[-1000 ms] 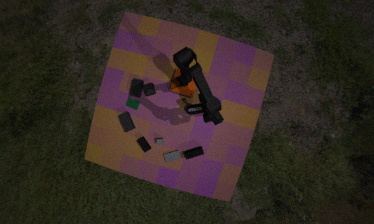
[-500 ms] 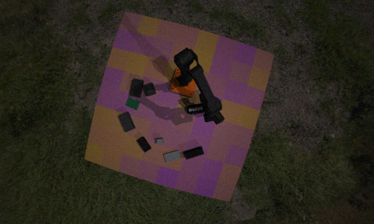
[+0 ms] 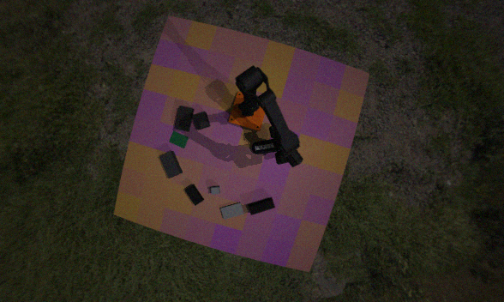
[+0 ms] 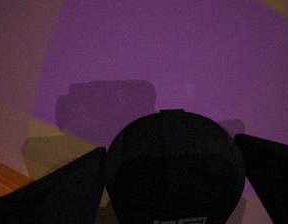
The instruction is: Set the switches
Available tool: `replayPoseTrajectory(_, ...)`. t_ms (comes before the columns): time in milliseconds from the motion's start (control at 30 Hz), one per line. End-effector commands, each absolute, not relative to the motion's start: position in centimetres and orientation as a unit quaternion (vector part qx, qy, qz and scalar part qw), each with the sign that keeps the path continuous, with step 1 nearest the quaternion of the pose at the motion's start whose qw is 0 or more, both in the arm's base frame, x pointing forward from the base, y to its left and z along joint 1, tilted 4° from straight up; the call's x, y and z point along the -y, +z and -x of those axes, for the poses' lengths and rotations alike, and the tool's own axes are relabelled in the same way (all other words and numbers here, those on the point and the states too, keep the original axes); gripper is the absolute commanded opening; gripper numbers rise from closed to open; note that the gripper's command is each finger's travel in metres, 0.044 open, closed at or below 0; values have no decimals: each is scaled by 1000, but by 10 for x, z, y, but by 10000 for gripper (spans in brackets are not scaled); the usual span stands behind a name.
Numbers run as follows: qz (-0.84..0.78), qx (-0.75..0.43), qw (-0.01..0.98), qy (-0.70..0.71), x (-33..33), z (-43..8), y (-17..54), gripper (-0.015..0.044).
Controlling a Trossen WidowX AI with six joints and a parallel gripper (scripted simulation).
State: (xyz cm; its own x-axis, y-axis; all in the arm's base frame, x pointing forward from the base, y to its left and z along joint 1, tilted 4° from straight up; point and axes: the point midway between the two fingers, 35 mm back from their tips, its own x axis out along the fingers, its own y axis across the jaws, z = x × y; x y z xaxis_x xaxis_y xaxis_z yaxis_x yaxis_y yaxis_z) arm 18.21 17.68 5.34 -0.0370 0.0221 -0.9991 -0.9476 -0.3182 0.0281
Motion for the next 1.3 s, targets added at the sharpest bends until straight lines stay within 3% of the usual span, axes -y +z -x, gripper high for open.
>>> replayPoseTrajectory(0,558,-426,407,584,-172,-180,47,338)
replayPoseTrajectory(1267,558,-426,407,584,-180,-176,18,338)
